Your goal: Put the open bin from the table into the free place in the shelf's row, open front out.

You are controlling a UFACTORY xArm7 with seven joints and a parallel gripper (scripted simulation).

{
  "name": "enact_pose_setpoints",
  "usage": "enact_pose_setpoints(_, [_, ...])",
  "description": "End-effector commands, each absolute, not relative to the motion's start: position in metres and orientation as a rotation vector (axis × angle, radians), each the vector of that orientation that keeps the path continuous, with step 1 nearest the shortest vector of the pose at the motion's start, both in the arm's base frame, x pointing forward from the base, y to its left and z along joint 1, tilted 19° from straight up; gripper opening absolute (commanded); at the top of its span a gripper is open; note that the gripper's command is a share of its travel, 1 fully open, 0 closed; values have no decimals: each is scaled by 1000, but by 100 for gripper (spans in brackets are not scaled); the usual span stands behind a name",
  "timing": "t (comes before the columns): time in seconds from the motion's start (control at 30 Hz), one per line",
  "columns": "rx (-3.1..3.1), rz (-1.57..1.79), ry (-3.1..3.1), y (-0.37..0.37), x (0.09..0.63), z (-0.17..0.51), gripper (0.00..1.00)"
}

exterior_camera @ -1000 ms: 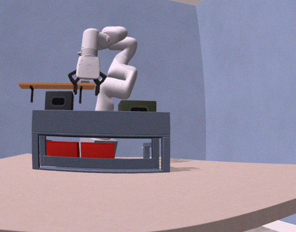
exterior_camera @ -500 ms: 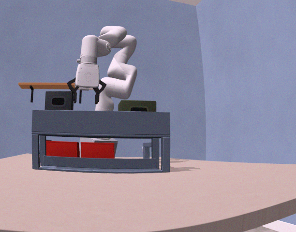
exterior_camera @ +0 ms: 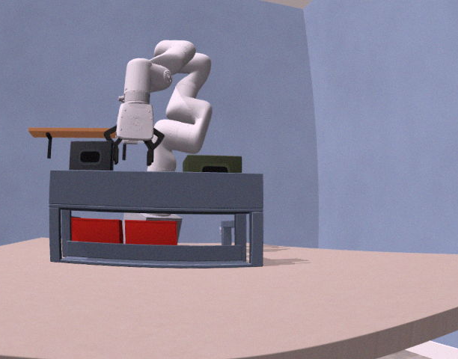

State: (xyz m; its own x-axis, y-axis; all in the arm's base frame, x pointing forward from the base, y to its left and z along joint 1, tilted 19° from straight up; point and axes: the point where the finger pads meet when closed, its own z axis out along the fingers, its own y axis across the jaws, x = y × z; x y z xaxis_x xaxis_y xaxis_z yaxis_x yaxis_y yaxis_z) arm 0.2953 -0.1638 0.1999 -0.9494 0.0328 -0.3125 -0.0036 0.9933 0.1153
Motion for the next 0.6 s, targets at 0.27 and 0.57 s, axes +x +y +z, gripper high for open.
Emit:
enact_pose_setpoints(0.27, [22, 161, 2814, -166, 293, 210, 100])
enact_pose_setpoints(0.57, [22, 161, 2814, -166, 292, 212, 100])
